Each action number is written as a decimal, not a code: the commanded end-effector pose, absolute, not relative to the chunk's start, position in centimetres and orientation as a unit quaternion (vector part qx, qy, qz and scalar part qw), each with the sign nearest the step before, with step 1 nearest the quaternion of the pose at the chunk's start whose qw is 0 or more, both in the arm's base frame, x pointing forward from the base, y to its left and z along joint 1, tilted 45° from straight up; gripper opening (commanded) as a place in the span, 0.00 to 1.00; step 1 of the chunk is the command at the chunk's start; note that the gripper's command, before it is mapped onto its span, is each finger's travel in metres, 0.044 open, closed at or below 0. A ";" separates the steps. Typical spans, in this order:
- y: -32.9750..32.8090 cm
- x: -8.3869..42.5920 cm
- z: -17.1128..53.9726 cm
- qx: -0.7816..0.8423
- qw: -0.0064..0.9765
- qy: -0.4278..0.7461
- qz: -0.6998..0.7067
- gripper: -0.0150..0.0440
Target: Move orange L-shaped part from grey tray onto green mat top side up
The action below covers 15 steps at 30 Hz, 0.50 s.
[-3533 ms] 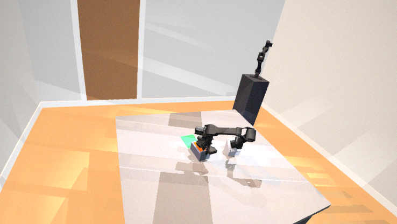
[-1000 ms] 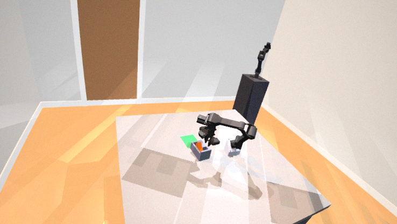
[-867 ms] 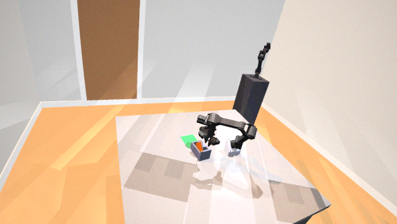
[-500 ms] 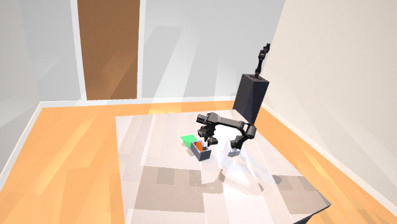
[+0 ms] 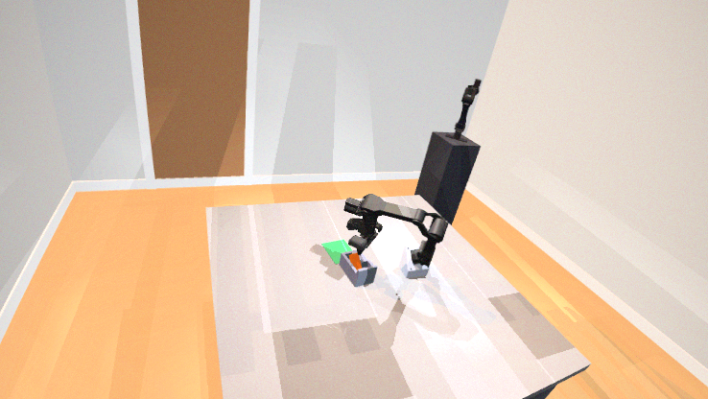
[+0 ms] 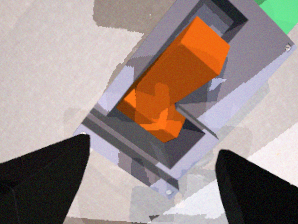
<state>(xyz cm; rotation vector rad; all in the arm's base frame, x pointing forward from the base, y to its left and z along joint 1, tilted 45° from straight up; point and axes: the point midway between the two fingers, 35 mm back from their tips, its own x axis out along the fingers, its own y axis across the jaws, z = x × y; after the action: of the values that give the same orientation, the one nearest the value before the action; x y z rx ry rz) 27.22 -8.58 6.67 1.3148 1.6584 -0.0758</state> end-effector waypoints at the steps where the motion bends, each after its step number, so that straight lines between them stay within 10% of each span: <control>1: -11.1 28.0 4.6 0.652 0.328 0.646 -0.223 0.73; 15: -10.9 28.0 4.4 0.652 0.328 0.646 -0.223 0.73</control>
<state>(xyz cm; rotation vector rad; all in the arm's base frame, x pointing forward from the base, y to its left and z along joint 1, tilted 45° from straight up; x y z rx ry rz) 27.88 -10.79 4.70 1.6989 1.6953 -0.5592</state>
